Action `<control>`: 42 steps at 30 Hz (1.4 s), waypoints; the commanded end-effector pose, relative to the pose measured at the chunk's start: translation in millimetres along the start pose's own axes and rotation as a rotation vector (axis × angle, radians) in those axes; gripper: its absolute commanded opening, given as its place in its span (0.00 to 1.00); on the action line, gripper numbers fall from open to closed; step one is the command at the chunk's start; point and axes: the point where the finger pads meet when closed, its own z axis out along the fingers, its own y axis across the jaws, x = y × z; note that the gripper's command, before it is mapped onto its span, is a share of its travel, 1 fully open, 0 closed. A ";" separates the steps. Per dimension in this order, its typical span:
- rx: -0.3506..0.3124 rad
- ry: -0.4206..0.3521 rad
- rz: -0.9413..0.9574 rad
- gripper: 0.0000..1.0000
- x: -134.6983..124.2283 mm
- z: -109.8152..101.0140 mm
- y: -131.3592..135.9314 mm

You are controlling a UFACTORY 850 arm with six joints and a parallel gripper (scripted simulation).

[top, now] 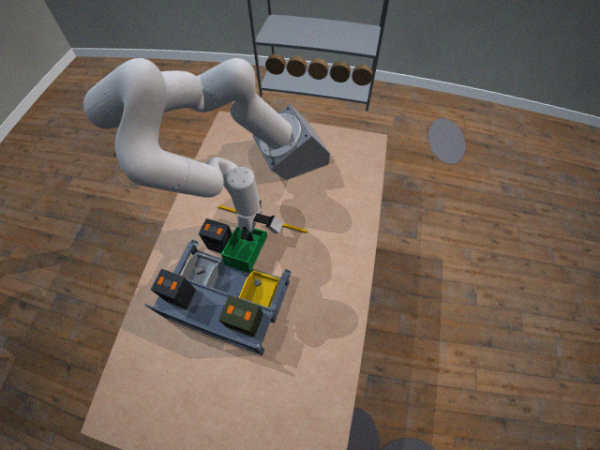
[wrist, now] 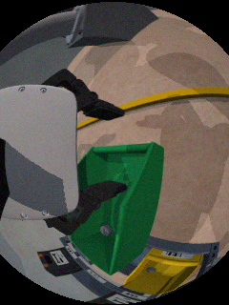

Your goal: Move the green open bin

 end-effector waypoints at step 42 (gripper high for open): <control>0.000 0.000 0.000 1.00 0.1 -22.2 0.2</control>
